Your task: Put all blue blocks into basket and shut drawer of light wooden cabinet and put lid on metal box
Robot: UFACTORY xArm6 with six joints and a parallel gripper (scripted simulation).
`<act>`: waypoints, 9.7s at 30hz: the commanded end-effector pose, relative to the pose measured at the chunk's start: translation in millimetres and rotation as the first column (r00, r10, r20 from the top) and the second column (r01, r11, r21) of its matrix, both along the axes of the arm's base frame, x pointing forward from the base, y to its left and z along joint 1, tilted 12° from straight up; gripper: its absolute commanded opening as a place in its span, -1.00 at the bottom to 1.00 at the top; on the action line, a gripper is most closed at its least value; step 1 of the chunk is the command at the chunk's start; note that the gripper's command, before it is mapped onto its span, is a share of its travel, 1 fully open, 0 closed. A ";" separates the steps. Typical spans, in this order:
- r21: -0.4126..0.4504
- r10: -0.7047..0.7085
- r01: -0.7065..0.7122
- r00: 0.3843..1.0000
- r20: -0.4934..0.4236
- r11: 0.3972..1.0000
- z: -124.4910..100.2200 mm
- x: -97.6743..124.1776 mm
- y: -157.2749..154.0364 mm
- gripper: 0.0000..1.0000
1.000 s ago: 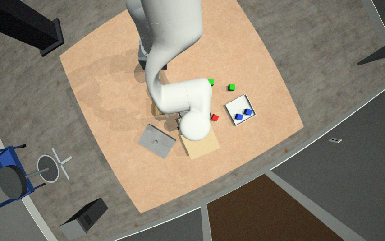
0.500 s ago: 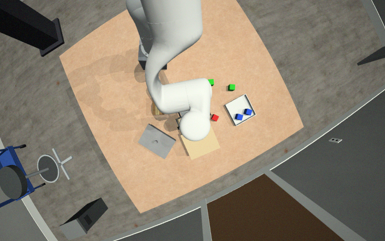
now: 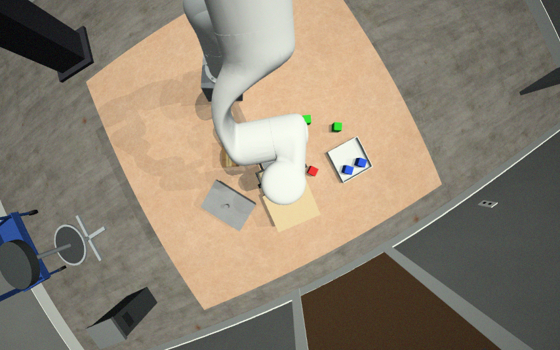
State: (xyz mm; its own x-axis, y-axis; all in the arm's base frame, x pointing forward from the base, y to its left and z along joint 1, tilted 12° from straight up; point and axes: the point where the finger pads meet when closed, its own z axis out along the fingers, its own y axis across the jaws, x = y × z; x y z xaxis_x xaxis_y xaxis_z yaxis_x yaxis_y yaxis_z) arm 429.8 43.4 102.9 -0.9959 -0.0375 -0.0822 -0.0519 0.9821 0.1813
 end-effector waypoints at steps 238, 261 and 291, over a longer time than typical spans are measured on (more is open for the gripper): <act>0.000 0.000 0.000 1.000 0.004 1.000 -30.3 5.6 5.2 -1.00; 0.000 0.000 0.000 1.000 0.004 1.000 2.4 3.0 -1.0 -1.00; 0.009 -0.608 0.614 0.783 -0.132 0.789 22.0 30.4 89.6 -1.00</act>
State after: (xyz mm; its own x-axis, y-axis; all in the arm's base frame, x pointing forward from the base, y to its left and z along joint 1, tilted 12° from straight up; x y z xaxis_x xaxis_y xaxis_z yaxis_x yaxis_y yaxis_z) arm 449.6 97.8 116.6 -0.9257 0.3783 0.0093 0.3698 0.8993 0.2332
